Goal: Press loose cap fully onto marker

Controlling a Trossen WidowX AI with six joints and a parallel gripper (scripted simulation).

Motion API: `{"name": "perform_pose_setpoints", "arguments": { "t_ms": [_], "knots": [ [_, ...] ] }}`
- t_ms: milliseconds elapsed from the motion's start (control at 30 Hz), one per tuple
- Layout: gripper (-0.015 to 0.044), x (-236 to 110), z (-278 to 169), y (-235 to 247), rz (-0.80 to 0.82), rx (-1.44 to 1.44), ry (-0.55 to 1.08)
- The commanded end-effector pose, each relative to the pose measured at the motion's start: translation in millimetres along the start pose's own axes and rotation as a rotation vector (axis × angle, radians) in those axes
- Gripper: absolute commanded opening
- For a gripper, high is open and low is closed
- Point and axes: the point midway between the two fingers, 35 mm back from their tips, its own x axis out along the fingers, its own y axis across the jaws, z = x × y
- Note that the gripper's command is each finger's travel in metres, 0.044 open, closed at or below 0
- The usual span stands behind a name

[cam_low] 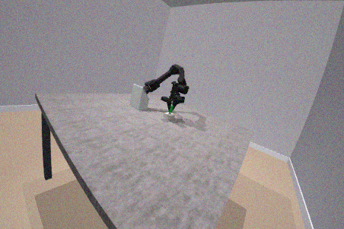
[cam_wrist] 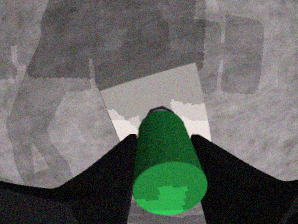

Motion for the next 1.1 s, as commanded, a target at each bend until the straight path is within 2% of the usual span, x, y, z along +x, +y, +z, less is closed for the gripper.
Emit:
{"name": "perform_pose_setpoints", "arguments": {
  "t_ms": [0, 433, 567, 733, 933, 1067],
  "knots": [
    [0.0105, 0, 0, 0, 0.0, 0.0, 0.0],
    [0.044, 0, 0, 0, 0.0, 0.0, 0.0],
    [0.044, -9, 2, 0, -0.003, 0.0, -0.001],
    [0.044, -73, 1, -1, -0.003, 0.001, 0.0],
    [0.044, -75, 0, -1, -0.003, 0.001, 0.0],
    [0.0335, -69, -1, -1, -0.002, -0.241, 0.001]
  ]
}}
